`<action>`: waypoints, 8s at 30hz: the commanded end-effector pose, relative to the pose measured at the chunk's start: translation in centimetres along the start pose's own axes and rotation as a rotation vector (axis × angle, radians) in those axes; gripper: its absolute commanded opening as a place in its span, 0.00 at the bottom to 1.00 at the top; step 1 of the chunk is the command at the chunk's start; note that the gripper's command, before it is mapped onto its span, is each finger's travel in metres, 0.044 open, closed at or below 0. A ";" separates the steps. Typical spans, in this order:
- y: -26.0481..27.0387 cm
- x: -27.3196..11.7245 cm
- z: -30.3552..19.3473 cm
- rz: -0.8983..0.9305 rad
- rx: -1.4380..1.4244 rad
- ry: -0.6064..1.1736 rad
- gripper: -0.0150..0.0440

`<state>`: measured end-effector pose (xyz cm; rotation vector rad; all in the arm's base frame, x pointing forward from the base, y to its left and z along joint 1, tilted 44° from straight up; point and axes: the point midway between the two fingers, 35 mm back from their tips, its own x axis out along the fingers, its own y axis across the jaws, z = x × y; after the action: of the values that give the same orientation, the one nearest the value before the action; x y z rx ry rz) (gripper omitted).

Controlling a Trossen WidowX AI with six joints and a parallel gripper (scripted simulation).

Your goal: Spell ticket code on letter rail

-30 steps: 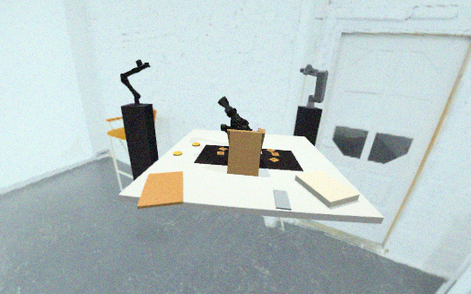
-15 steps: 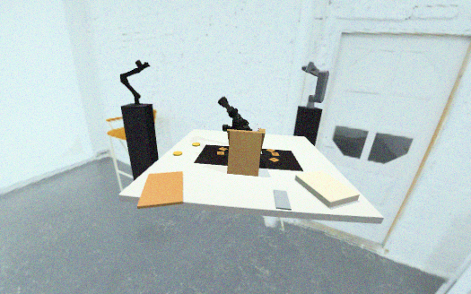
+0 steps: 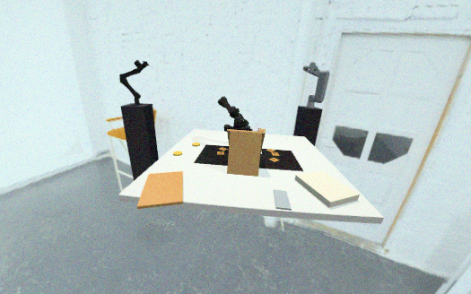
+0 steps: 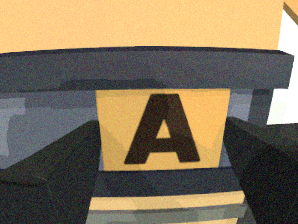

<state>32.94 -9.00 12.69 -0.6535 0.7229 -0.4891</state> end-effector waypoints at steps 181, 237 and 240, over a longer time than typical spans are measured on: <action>9.9 -3.1 0.2 -0.001 0.007 0.004 0.75; 6.8 -2.3 2.2 0.016 0.008 0.637 0.25; 6.0 -2.4 2.3 0.000 0.009 0.699 0.25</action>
<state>34.65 -1.33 9.53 -0.5133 1.2275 -0.6429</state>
